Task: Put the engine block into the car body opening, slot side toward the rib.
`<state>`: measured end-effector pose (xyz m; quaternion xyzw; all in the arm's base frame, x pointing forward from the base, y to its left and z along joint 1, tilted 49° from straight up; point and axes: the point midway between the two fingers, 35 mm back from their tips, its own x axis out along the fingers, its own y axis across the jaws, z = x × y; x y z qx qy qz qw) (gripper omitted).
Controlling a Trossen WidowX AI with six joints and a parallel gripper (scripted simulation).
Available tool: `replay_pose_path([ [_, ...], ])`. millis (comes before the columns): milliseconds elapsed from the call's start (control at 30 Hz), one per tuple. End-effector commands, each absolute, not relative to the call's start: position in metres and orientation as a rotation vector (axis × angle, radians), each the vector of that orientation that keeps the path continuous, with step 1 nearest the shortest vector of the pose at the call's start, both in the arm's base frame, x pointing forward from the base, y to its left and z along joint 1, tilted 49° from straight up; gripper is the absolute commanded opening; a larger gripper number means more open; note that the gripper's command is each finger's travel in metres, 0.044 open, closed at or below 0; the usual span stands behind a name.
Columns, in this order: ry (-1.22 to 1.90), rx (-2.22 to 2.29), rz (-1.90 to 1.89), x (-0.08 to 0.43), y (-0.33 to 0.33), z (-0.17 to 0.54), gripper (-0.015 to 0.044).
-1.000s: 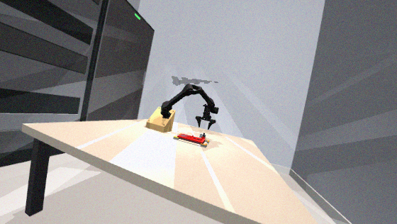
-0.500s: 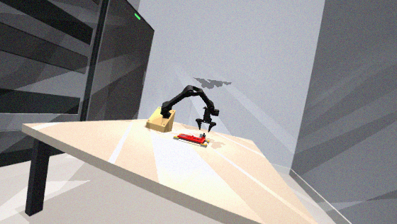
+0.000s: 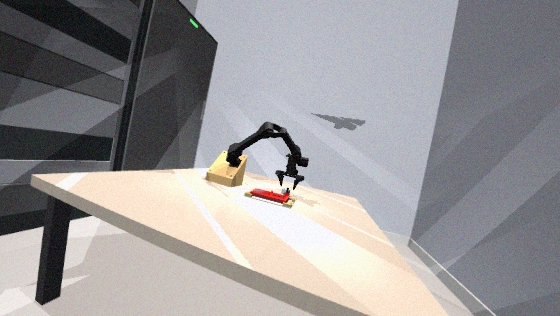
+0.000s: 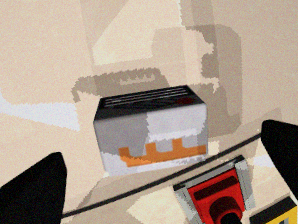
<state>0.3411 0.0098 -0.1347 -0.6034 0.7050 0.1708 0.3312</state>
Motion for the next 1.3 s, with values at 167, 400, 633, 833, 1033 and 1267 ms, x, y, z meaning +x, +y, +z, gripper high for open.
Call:
replay_pose_path([
  [167, 1.857, -1.586, 0.453, 0.336, -0.003, -0.147, 0.044],
  [400, 1.858, -1.587, 0.452, 0.335, -0.011, -0.154, 0.044],
  [633, 1.858, -1.587, 0.451, 0.335, -0.013, -0.155, 0.0335],
  [833, 1.858, -1.587, 0.451, 0.335, -0.013, -0.155, 0.0236],
  [1033, 1.858, -1.587, 0.451, 0.335, -0.013, -0.155, 0.0196],
  [1267, 1.839, -1.581, 0.415, 0.337, -0.01, -0.148, 0.0032],
])
